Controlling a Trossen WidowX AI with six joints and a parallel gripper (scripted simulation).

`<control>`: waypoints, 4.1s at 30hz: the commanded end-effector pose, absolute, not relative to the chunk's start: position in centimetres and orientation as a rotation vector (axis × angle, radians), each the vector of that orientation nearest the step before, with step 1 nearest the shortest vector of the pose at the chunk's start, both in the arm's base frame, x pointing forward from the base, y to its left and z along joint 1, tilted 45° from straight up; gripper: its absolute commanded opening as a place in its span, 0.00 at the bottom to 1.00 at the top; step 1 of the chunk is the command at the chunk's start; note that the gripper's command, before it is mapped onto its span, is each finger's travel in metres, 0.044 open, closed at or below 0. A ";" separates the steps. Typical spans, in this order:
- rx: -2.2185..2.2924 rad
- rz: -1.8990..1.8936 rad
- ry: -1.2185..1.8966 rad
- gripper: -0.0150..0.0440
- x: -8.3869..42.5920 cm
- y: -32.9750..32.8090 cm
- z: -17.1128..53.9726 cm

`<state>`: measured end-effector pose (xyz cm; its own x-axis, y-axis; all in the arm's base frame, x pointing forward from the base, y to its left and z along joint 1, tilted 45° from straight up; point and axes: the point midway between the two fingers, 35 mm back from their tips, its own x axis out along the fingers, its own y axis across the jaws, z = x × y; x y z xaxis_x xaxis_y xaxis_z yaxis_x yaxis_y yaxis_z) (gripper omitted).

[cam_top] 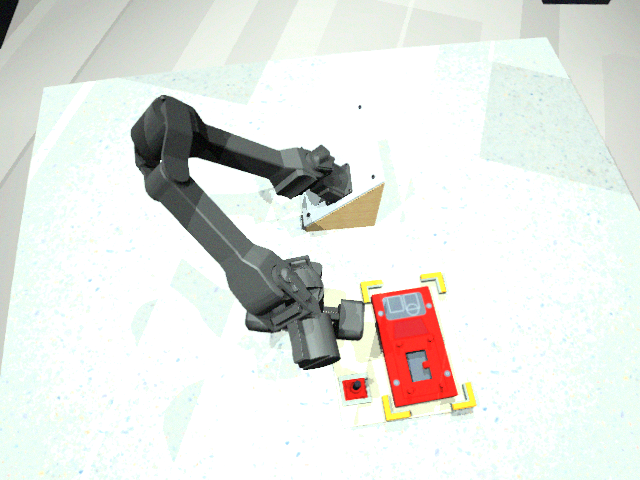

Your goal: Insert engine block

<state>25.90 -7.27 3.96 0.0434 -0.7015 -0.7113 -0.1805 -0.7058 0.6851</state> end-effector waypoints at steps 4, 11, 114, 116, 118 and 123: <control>1.903 -1.705 -0.888 0.91 25.7 -7.9 3.4; 1.903 -1.705 -0.888 0.60 25.7 -7.9 3.4; 2.598 -0.901 -2.632 0.25 31.2 5.6 3.7; 2.604 -0.829 -2.715 0.25 31.4 5.8 3.3; 2.607 -0.752 -2.797 0.25 31.6 6.0 2.8; 2.599 -0.542 -3.002 0.25 32.0 6.5 1.7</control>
